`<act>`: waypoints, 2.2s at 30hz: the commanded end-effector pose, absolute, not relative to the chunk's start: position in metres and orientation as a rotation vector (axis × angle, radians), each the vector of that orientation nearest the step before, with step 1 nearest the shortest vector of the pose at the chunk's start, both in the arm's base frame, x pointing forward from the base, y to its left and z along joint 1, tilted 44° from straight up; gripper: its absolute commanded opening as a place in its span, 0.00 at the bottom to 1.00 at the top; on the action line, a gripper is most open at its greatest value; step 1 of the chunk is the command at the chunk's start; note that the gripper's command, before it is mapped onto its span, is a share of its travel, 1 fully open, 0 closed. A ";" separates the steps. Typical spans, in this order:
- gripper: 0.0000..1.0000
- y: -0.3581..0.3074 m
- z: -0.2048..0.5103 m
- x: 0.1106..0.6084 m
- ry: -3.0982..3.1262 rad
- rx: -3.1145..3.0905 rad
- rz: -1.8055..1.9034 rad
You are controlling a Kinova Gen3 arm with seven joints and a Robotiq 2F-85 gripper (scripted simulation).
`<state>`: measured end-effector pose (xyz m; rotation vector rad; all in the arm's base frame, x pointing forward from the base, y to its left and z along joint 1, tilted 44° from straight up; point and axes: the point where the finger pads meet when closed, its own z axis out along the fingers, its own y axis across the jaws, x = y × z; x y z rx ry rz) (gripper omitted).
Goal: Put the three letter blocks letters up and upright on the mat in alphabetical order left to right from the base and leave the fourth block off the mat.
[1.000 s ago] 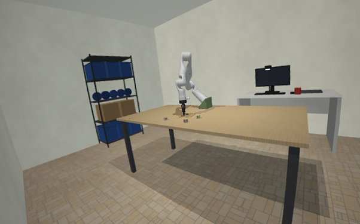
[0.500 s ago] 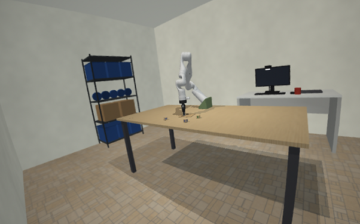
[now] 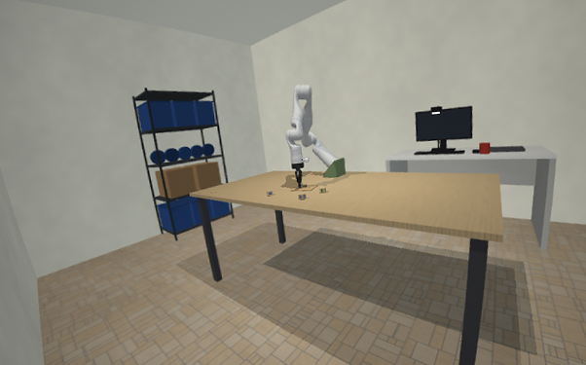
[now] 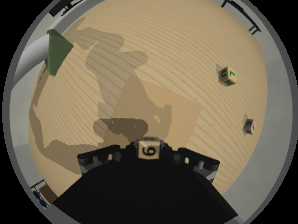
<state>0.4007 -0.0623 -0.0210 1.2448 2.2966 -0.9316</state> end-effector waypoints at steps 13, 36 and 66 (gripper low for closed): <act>0.26 -0.062 -0.021 0.401 2.297 1.244 -0.930; 0.26 -0.057 -0.016 0.401 2.297 1.244 -0.930; 0.26 0.008 0.051 0.400 2.297 1.244 -0.930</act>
